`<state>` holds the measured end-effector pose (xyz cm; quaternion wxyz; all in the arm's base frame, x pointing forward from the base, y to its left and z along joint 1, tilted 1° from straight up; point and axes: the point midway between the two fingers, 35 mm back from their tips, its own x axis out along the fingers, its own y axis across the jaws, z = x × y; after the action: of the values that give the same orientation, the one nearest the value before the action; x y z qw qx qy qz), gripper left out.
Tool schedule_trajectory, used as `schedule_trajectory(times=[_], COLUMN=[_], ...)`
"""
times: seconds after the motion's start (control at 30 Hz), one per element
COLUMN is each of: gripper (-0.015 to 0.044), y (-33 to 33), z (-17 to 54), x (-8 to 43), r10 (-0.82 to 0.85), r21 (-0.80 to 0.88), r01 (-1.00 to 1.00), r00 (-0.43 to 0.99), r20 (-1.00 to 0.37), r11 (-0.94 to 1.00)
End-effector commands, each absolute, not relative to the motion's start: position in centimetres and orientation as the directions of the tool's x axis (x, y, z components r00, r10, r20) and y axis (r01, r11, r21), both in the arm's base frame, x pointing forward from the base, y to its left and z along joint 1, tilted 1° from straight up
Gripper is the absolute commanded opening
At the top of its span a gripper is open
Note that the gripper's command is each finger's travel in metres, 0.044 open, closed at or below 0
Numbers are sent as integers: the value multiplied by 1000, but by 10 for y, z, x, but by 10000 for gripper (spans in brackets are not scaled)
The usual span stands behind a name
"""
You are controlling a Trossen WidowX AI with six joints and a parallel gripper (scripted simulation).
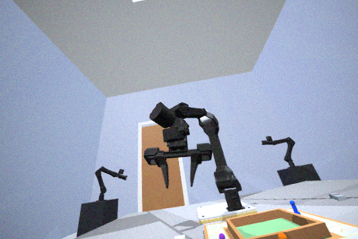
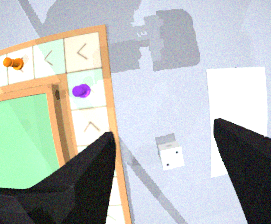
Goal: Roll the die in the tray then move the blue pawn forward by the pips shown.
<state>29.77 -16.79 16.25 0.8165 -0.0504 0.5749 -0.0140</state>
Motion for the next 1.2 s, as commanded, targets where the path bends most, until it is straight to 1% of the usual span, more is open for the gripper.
schedule_trajectory(times=[0.0,0.07,0.1,0.2,1.17], gripper=[275,275,275,275,275], y=[-196,-203,-204,-194,-196], z=[103,87,85,84,43], x=[263,250,248,252,253], r10=[-41,-21,-17,-16,-16], r21=[-51,-26,-22,-20,-20], r01=[-90,-111,-114,-114,-114], r00=[115,49,39,38,38], r20=[-993,-999,-999,-999,-999], r11=[995,993,993,993,993])
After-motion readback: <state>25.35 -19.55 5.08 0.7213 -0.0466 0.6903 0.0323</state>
